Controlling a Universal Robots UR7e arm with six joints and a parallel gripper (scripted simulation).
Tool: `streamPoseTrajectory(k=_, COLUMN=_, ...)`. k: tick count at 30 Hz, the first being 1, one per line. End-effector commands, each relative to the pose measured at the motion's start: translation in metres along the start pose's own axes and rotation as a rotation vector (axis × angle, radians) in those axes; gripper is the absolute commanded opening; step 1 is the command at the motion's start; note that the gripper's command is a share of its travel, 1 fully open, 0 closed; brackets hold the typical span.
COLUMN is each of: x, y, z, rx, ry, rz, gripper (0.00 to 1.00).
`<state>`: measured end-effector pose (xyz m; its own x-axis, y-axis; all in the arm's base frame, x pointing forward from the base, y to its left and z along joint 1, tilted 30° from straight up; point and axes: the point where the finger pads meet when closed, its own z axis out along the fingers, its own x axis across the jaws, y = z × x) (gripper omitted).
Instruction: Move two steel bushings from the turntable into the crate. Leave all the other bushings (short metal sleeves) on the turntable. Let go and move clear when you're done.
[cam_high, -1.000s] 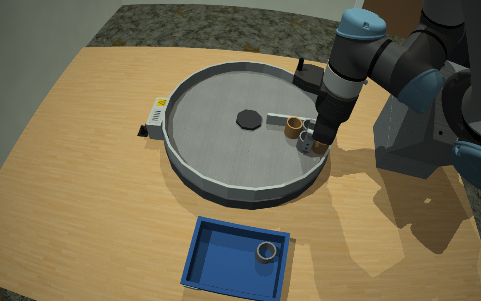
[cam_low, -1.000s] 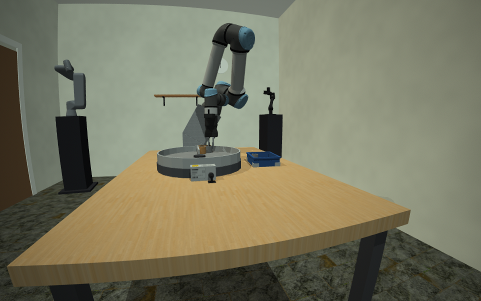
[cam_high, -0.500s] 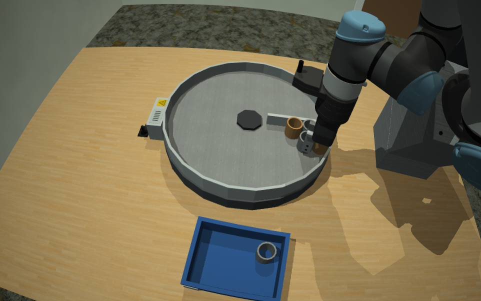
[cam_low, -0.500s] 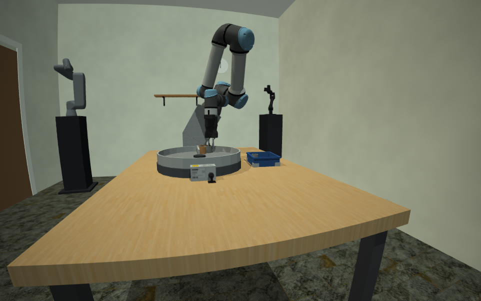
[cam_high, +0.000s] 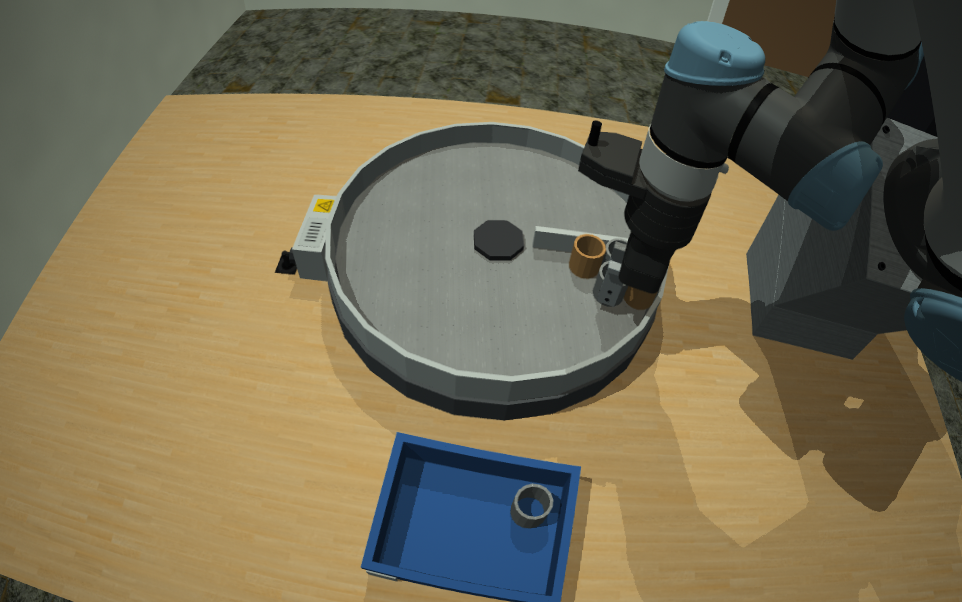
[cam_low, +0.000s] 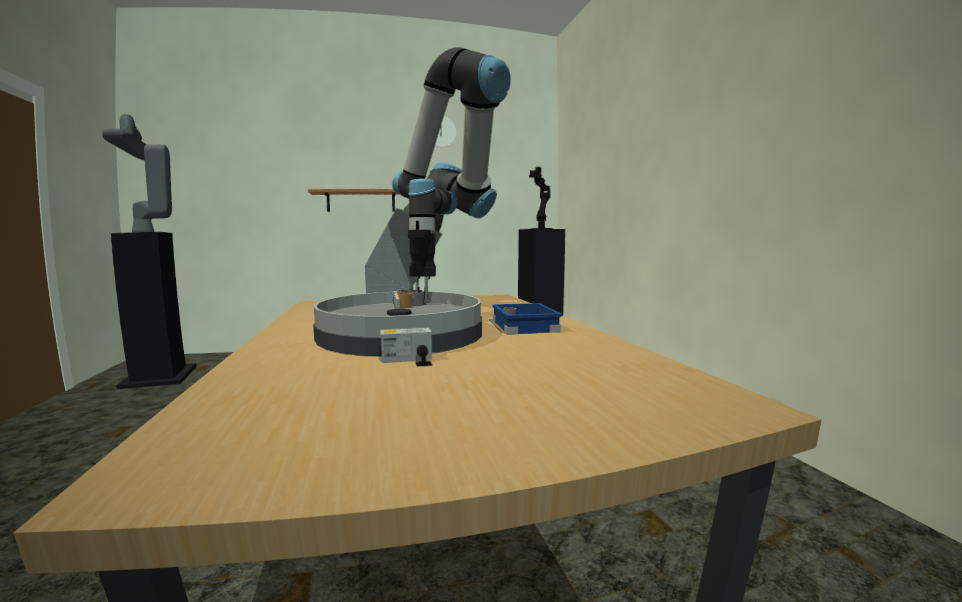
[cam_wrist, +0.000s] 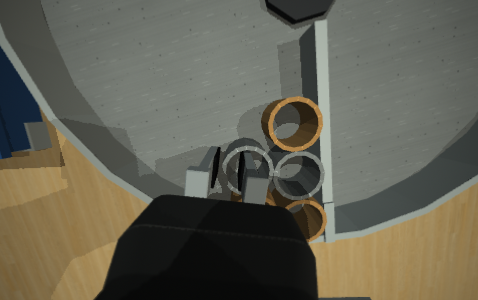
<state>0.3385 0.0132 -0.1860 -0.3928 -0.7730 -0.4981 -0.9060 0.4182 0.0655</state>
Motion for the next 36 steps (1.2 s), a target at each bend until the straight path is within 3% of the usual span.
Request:
streamPoseTrajectory(k=1, x=0.0021, y=-0.0014, z=-0.0003, rx=0.002, ry=0.001, rz=-0.001, gripper=0.45)
streamPoseTrajectory(k=36, x=-0.0004, y=-0.001, z=-0.0003, rx=0.003, ry=0.001, rz=-0.001, gripper=0.45)
